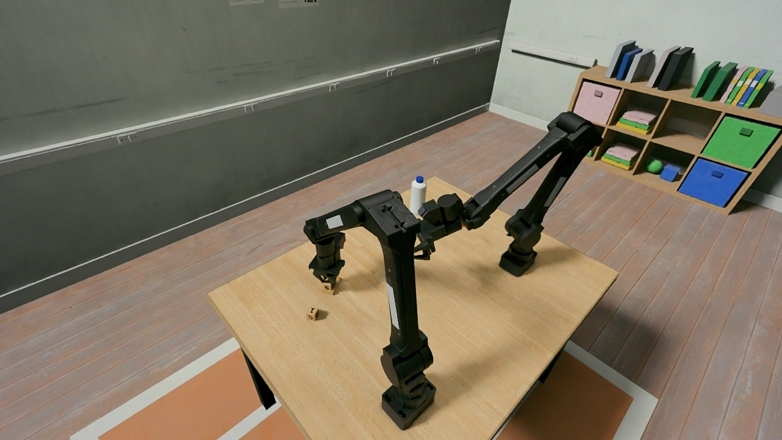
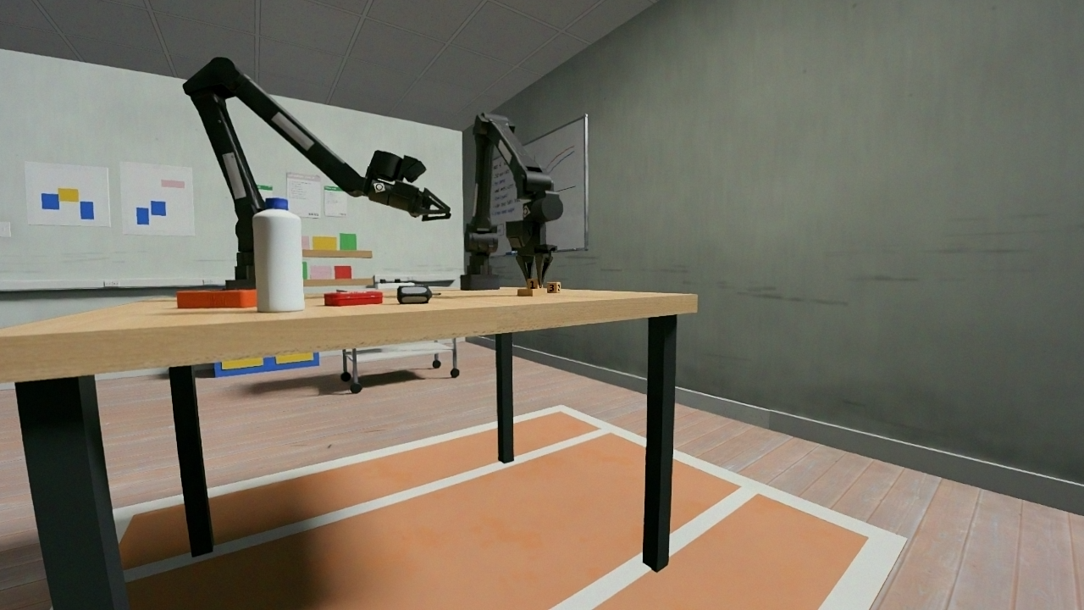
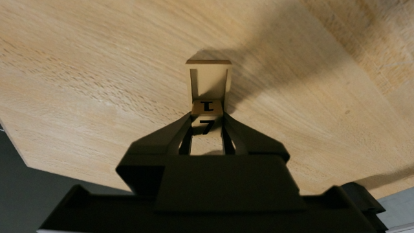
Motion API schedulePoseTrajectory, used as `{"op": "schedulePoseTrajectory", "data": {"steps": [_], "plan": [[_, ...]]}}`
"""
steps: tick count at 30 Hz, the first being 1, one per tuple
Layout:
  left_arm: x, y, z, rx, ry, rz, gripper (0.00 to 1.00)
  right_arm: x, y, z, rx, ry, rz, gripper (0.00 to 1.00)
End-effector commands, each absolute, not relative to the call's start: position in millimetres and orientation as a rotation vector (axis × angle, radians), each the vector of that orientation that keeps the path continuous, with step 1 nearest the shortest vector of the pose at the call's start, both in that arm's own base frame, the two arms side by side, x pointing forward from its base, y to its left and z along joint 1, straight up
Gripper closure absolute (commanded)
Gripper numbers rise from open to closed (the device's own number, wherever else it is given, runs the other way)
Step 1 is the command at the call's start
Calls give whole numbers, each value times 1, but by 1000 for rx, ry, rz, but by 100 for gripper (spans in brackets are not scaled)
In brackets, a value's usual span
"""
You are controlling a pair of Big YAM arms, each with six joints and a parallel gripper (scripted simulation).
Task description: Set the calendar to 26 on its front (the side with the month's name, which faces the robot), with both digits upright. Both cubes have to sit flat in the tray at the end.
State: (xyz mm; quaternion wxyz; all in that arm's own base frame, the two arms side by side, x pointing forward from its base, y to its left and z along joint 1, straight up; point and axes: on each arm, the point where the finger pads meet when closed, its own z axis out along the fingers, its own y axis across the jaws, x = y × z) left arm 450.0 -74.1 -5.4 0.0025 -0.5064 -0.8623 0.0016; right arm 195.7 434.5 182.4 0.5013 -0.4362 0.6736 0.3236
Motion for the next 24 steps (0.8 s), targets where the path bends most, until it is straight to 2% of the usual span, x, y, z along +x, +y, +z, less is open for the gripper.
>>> {"op": "schedulePoseTrajectory", "data": {"steps": [1, 4, 6, 7, 15, 24], "plan": [[458, -75, 9, -1609, -2736, -22, 100, 199, 438, 191, -1041, 1614, 789, 0], [458, -75, 9, -1609, -2736, -22, 100, 199, 438, 191, -1041, 1614, 789, 0], [458, -75, 12, -1607, -2733, -18, 77, 199, 438, 191, -1041, 1614, 789, 0], [464, -76, 20, -1612, -2741, -24, 76, 199, 438, 191, -1041, 1614, 789, 0], [462, -76, 64, -1612, -2742, -24, 76, 199, 438, 191, -1041, 1614, 789, 0], [434, -101, 45, -1517, -2786, 1, 76, 205, 435, 210, -1026, 1629, 780, 0]]}}
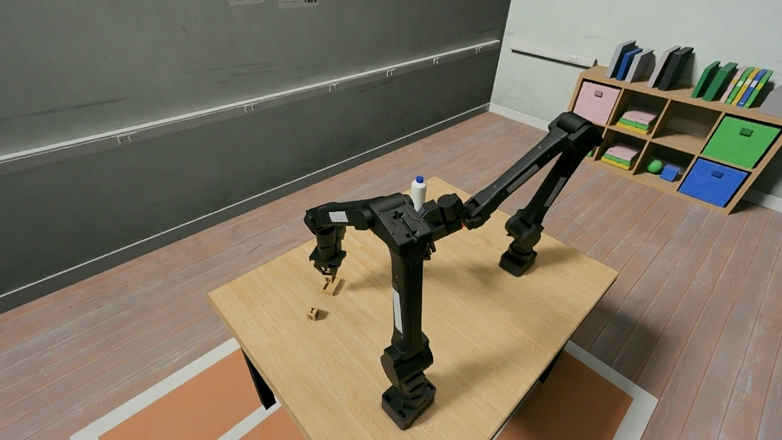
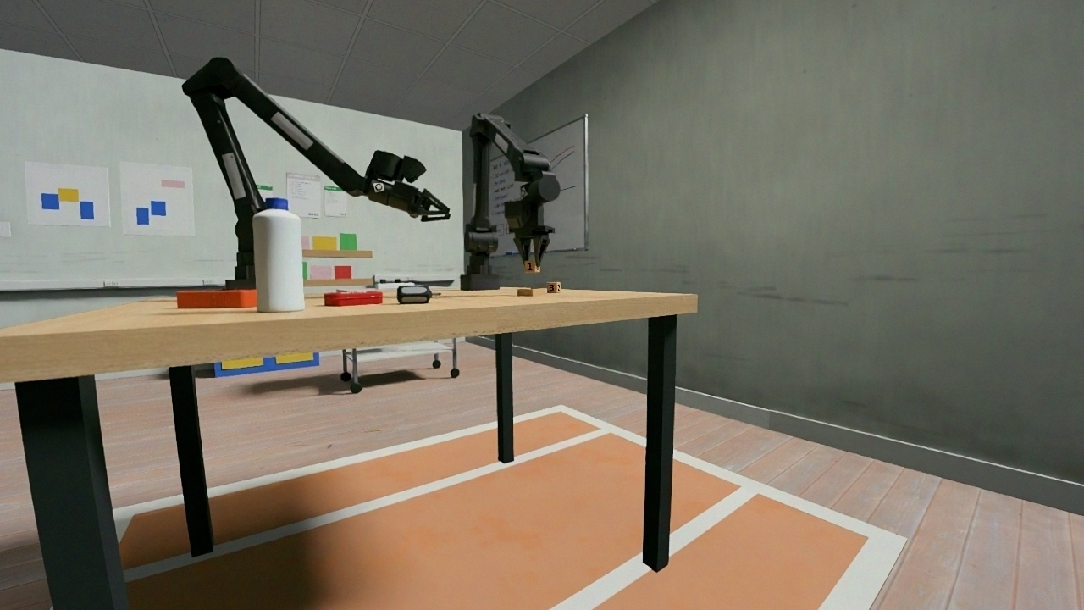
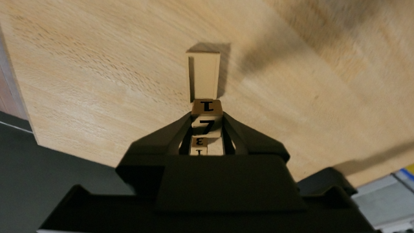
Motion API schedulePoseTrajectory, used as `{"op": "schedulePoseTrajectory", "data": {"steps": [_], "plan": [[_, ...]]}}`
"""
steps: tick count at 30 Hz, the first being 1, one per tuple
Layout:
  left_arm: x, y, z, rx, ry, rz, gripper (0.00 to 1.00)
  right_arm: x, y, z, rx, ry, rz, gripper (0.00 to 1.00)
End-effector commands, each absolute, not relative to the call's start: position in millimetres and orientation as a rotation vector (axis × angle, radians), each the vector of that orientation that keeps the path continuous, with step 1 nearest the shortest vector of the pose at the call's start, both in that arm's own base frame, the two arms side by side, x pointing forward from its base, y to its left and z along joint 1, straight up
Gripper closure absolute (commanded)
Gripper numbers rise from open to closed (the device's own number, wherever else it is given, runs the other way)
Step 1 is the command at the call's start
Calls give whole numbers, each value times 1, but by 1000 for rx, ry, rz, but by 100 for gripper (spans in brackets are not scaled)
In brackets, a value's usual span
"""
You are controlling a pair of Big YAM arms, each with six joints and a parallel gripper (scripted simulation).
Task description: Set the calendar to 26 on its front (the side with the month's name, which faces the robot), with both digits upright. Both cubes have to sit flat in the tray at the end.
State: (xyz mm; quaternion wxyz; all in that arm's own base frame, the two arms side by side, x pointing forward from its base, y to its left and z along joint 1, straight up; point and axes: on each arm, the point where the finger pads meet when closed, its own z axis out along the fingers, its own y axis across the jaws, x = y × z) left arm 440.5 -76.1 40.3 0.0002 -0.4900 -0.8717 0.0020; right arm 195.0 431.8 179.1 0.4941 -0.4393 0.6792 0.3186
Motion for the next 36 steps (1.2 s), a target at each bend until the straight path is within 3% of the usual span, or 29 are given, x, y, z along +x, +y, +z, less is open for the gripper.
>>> {"op": "schedulePoseTrajectory", "data": {"steps": [1, 10, 17, 26, 36], "plan": [[427, -112, 42, -1506, -2798, 7, 76, 204, 430, 214, -1034, 1650, 769, 0], [359, -154, 4, -1557, -2718, 13, 76, 187, 362, 258, -1084, 1793, 684, 0], [361, -158, 6, -1605, -2709, 8, 76, 178, 336, 270, -1095, 1833, 660, 0], [361, -159, 8, -2089, -2372, -9, 76, 173, 325, 275, -1105, 1854, 648, 0], [359, -158, 5, -2111, -2343, -9, 76, 174, 326, 278, -1098, 1843, 654, 0]]}}
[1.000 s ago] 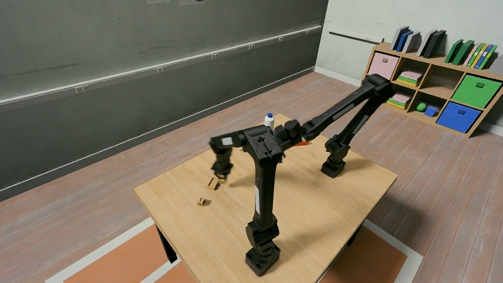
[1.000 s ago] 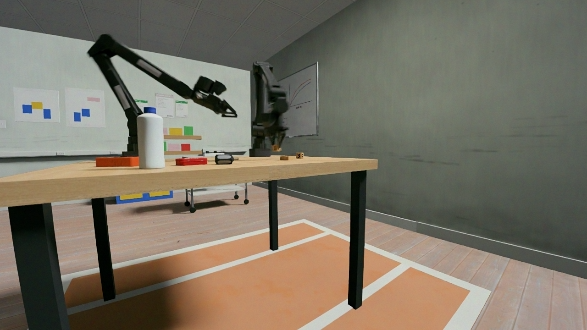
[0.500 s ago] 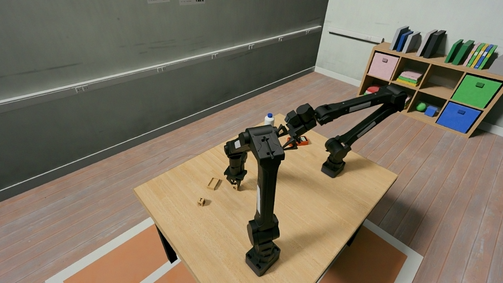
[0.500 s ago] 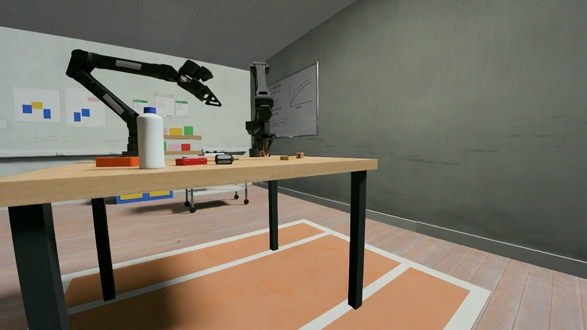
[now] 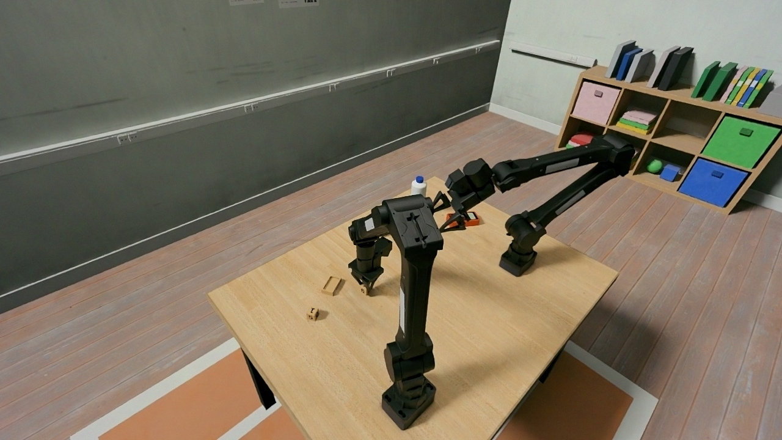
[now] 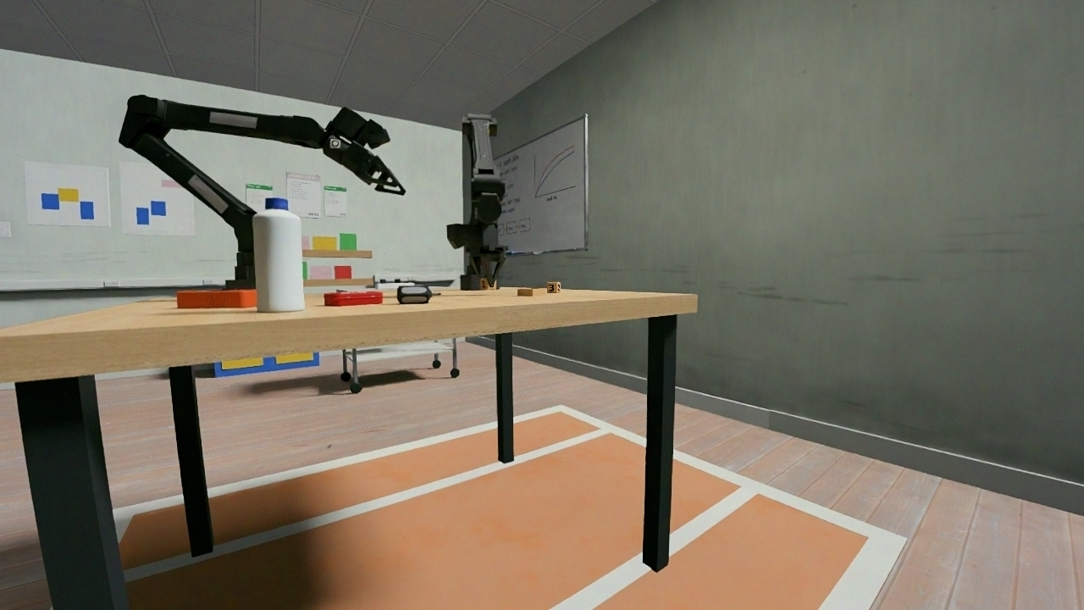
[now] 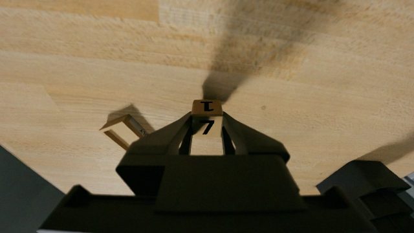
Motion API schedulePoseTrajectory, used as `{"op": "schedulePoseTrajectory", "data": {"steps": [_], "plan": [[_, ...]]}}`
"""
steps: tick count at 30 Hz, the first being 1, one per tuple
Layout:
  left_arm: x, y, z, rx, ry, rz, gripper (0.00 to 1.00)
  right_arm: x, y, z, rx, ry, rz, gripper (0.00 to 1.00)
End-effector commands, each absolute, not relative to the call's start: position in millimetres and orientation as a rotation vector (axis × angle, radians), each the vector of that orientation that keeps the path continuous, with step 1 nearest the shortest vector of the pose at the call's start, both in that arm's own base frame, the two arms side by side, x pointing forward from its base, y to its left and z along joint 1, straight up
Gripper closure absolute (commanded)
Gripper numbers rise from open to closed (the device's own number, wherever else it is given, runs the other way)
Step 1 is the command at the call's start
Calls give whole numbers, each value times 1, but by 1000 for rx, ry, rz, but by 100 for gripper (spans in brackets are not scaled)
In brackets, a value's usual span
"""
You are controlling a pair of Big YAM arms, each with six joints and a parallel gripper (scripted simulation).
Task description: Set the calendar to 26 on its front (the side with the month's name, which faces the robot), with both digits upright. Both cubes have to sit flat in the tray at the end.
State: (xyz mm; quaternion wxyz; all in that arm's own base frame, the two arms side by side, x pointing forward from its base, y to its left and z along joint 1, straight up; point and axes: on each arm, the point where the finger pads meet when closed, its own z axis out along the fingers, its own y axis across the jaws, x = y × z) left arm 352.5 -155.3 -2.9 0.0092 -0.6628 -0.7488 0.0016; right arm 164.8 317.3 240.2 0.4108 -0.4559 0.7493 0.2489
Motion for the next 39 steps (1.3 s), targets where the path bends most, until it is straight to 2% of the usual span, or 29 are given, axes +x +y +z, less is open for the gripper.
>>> {"op": "schedulePoseTrajectory", "data": {"steps": [1, 8, 39], "plan": [[359, -158, 5, -2111, -2343, -9, 76, 174, 326, 278, -1098, 1843, 654, 0], [366, -161, 4, -2237, -2236, -16, 76, 169, 324, 260, -1127, 1860, 642, 0], [357, -157, -19, -2209, -2223, 2, 76, 169, 324, 260, -1127, 1860, 642, 0]]}}
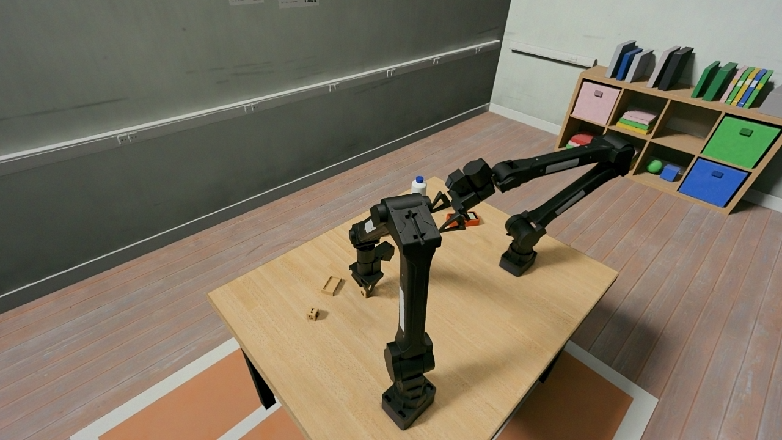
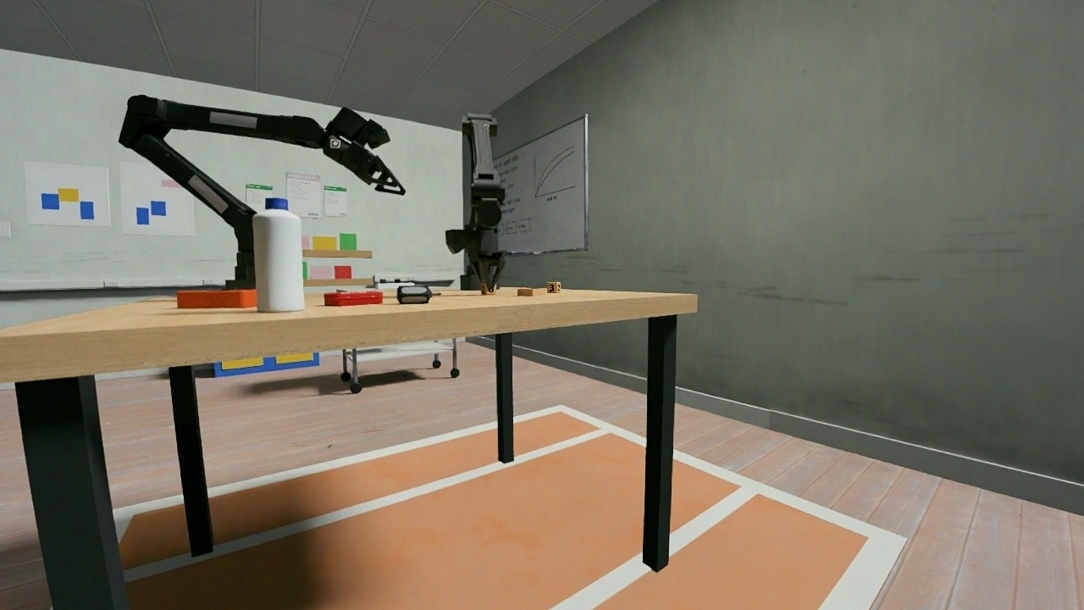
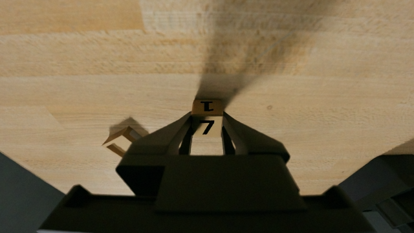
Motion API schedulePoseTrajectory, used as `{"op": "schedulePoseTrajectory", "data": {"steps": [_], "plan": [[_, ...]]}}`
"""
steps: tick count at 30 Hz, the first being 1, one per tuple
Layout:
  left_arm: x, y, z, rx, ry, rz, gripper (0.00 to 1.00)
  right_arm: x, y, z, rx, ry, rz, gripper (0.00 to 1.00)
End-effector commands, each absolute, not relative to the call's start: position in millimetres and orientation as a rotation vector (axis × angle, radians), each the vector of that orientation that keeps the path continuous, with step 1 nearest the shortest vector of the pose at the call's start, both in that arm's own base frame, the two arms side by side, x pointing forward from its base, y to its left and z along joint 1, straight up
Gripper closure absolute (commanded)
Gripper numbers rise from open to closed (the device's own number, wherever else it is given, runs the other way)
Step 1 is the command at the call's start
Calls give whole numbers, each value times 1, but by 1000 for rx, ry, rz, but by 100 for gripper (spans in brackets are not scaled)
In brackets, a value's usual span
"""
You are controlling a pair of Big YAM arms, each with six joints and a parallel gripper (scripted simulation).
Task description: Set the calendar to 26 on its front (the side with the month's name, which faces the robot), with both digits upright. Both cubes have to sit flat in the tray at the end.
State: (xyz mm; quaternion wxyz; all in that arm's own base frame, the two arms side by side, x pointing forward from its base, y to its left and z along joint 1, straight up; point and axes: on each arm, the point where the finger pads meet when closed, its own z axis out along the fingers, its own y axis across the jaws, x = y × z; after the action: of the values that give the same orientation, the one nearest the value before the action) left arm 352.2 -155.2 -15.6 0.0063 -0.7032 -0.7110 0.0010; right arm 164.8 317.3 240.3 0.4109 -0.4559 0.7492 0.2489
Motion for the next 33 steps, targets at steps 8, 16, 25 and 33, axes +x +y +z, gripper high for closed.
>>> {"op": "schedulePoseTrajectory", "data": {"steps": [8, 16, 25, 33], "plan": [[357, -157, -14, -2214, -2229, -3, 76, 169, 324, 260, -1127, 1860, 642, 0], [356, -164, 0, -2228, -2252, -17, 46, 169, 324, 260, -1127, 1860, 642, 0], [354, -168, 14, -2247, -2267, -28, 46, 169, 324, 260, -1127, 1860, 642, 0], [364, -168, 37, -2259, -2283, -40, 46, 169, 324, 260, -1127, 1860, 642, 0]]}}
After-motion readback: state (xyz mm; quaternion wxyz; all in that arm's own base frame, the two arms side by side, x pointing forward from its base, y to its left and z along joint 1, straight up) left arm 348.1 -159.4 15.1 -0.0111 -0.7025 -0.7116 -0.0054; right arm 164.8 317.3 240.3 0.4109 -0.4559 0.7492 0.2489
